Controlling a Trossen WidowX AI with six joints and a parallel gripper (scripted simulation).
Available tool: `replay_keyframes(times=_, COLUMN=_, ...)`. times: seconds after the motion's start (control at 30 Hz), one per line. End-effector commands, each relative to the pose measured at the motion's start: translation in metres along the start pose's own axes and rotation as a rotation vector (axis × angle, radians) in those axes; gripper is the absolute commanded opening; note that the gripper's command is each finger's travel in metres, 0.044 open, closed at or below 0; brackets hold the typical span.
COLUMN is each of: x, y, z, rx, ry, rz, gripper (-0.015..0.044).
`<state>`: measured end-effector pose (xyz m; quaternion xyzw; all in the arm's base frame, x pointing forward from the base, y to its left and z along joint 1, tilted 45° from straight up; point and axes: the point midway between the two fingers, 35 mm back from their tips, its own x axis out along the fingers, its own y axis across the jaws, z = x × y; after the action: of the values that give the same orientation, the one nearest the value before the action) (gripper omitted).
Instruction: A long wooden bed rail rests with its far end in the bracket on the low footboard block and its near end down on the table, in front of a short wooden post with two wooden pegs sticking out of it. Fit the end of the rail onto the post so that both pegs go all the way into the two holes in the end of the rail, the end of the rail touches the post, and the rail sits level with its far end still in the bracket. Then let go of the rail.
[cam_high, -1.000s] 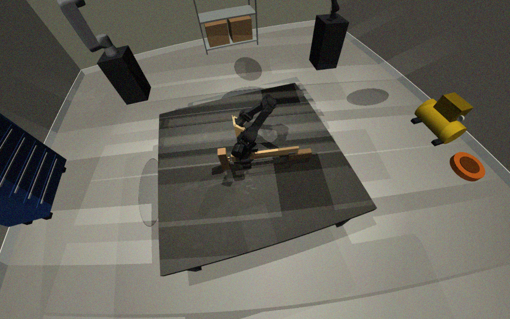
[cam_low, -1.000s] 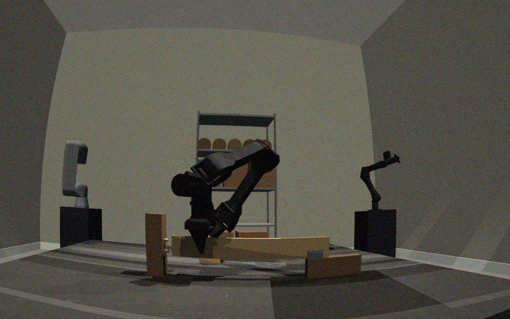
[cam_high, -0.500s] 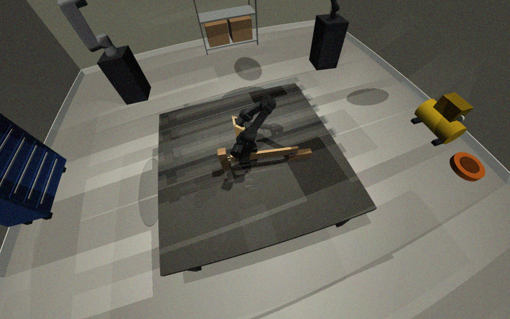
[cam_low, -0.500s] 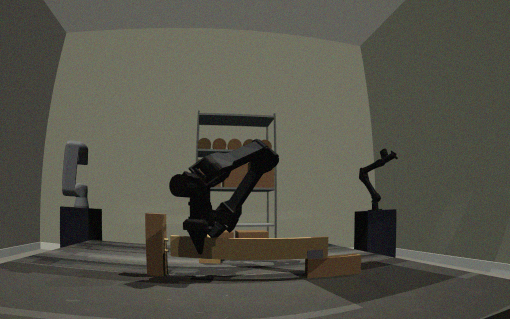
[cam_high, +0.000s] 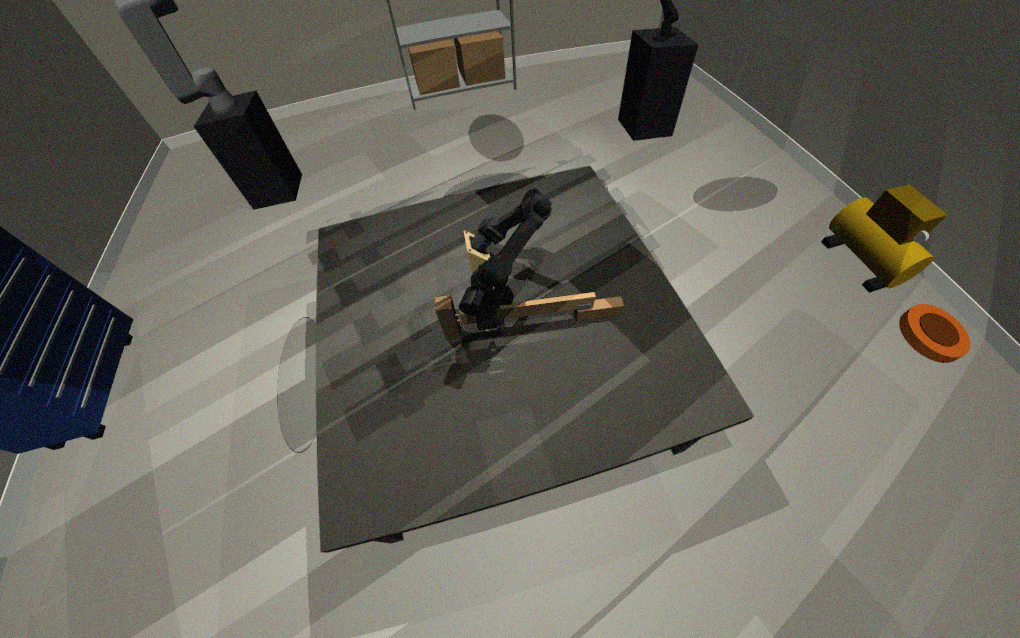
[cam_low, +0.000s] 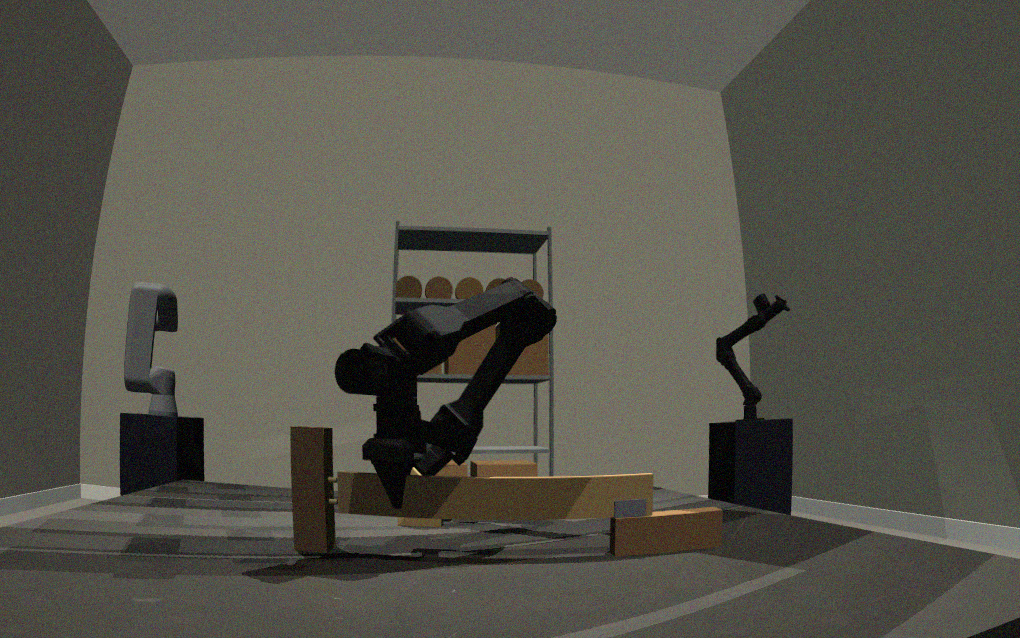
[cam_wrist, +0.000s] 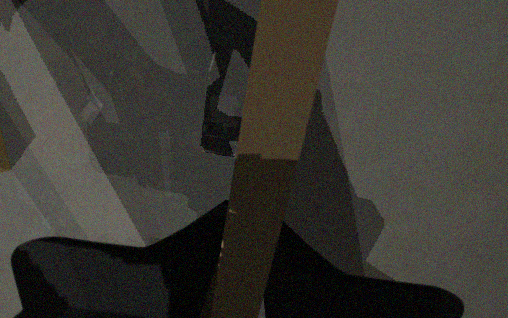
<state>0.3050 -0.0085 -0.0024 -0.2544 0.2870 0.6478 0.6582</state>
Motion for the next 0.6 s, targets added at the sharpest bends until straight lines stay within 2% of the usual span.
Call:
replay_keyframes(times=0.0, x=-0.0024, y=-0.0003, z=-0.0041, rx=0.001, ry=0.004, rz=-0.005, gripper=0.0000)
replay_keyframes(times=0.57, x=-0.0036, y=-0.0002, z=-0.0093, rx=0.000, ry=0.004, rz=-0.005, gripper=0.0000)
